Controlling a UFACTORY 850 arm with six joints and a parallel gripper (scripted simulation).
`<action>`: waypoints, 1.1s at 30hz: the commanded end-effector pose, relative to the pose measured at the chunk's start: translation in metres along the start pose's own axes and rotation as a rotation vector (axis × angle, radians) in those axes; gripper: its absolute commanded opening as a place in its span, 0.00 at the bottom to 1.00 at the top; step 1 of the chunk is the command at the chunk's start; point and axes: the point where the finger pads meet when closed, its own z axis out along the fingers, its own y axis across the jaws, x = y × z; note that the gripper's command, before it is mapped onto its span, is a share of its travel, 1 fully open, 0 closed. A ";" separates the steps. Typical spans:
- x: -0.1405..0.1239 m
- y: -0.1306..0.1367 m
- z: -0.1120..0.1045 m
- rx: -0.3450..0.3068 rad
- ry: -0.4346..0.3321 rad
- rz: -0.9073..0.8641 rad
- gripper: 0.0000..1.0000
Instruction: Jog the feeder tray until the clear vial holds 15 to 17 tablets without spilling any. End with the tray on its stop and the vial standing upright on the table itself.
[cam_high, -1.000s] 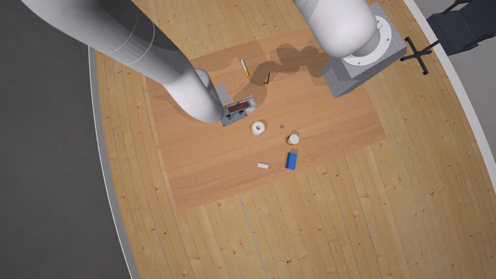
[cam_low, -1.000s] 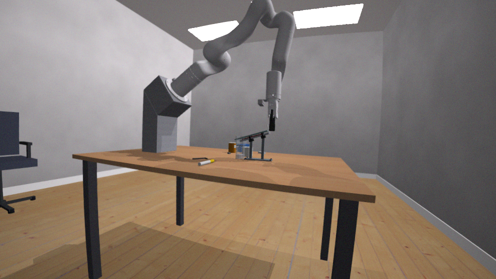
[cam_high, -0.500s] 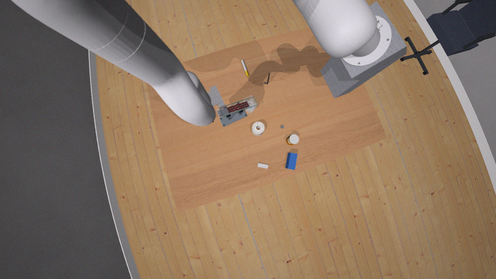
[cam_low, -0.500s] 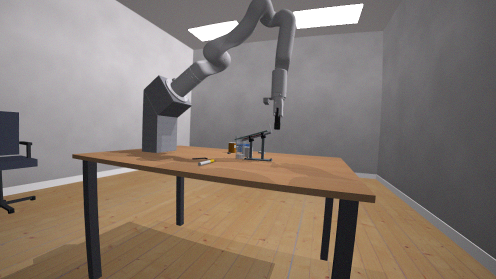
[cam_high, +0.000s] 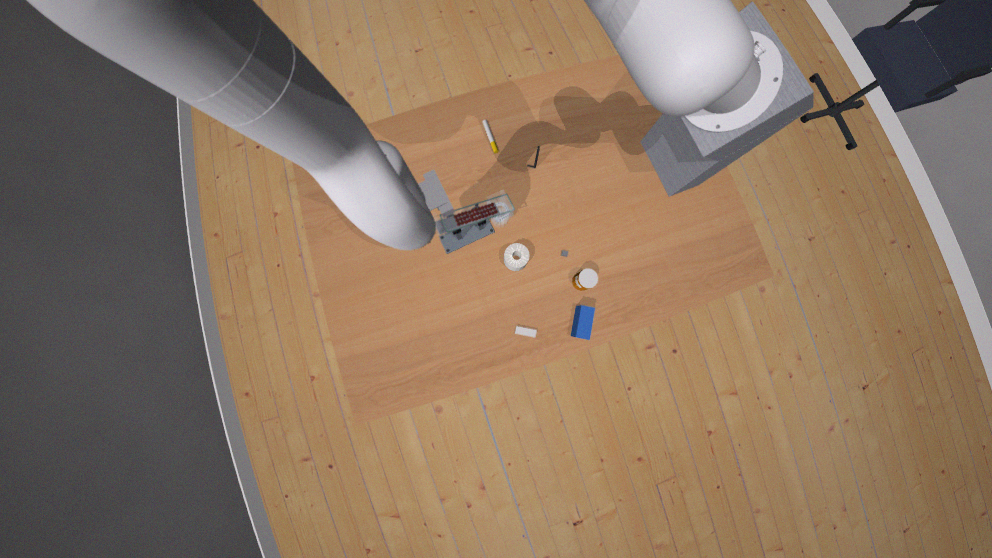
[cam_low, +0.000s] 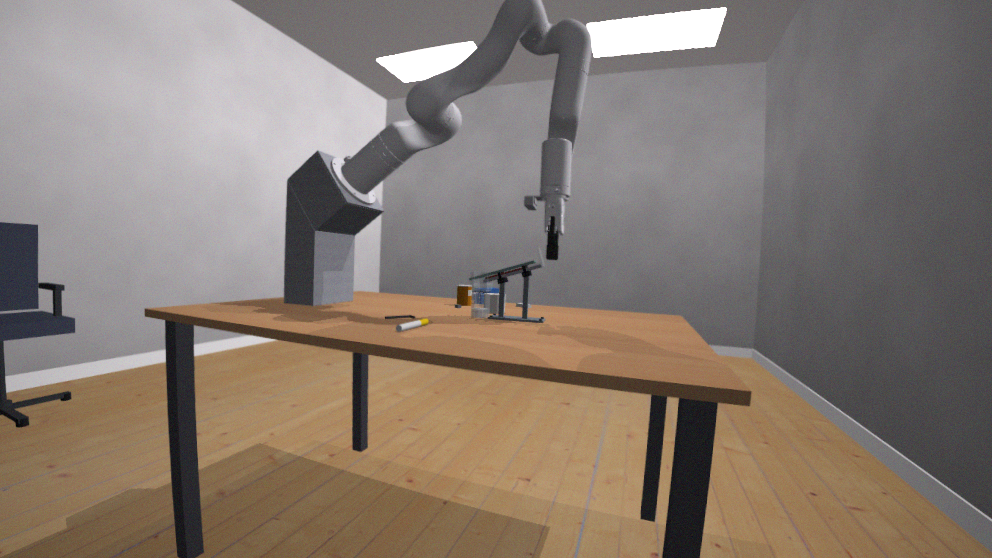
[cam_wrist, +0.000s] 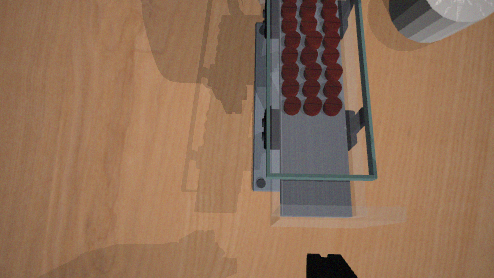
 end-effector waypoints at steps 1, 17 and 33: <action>0.010 0.000 0.003 0.001 -0.001 0.000 0.00; 0.024 0.000 0.008 0.001 -0.001 0.000 0.00; -0.008 0.000 -0.003 0.001 -0.001 0.000 0.00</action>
